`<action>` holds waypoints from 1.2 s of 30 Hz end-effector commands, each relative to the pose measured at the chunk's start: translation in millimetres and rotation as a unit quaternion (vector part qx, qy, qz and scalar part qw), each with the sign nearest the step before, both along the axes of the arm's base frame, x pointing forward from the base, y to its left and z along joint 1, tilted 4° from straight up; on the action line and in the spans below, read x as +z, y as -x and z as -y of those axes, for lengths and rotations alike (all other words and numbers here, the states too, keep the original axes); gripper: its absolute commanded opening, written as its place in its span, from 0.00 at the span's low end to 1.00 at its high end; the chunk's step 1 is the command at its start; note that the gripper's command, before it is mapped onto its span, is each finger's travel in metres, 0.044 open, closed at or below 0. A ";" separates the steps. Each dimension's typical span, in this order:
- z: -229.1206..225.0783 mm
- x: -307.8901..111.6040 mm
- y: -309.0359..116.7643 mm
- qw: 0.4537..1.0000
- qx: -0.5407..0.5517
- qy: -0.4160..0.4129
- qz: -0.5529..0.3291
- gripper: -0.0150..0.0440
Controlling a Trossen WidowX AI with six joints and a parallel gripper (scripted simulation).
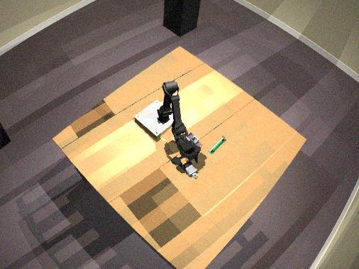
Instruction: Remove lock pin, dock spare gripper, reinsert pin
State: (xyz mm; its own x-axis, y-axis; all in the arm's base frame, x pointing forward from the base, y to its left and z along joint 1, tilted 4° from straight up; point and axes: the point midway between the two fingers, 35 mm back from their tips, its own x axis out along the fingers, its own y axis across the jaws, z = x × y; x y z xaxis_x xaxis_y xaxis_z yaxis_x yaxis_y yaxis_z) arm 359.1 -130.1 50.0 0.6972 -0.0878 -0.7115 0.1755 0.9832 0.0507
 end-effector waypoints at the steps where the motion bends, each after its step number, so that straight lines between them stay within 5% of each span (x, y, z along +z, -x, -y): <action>1: 0.2 -4.6 -1.8 1.000 0.000 0.000 0.004 1.00; 36: -5.0 -62.0 -1.5 1.000 0.000 0.000 0.003 1.00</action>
State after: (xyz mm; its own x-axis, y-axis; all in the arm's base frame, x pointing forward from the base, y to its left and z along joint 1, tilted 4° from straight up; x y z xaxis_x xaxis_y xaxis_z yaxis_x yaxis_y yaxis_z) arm 363.2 -126.2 -3.0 0.7116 -0.0882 -0.6970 0.1703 0.9842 0.0493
